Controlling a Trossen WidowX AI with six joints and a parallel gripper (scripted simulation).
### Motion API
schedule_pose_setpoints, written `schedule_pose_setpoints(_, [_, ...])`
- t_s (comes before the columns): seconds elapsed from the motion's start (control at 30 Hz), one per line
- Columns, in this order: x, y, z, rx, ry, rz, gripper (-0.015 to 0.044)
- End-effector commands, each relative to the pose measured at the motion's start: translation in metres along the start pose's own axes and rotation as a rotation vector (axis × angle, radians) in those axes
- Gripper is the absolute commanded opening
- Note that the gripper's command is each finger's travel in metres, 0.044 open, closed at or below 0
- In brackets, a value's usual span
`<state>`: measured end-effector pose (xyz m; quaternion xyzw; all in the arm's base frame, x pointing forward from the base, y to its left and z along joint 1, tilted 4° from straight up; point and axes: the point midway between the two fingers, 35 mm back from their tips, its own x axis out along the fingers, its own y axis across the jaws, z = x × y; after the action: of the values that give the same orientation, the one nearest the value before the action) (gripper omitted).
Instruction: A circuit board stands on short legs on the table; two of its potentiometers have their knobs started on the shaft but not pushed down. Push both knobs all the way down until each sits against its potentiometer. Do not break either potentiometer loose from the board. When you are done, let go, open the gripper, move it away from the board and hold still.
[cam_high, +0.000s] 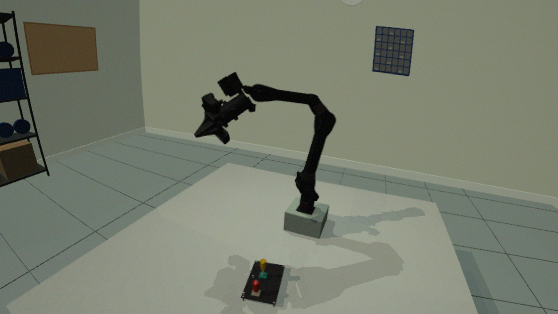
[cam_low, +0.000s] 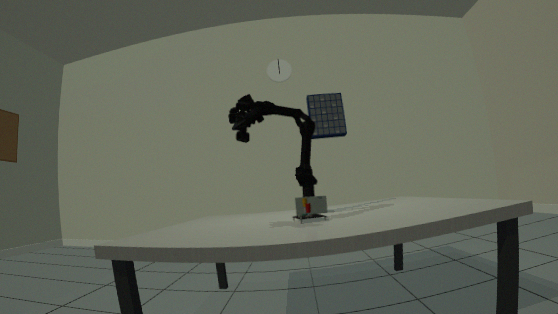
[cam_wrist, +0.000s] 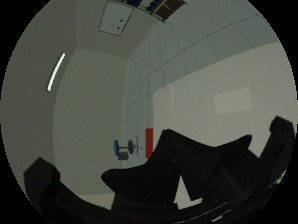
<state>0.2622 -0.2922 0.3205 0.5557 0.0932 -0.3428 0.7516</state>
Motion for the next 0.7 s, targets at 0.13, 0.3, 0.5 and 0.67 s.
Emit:
schedule_pose_setpoints(0.13, [0.034,-0.009,-0.040,-0.136,0.121,-0.080,0.0000])
schedule_pose_setpoints(0.3, [0.051,-0.013,-0.066,-0.240,0.204,-0.120,0.0000])
schedule_pose_setpoints(0.5, [0.069,-0.018,-0.100,-0.373,0.307,-0.161,0.0000])
schedule_pose_setpoints(0.67, [0.080,-0.024,-0.128,-0.488,0.394,-0.191,0.0000])
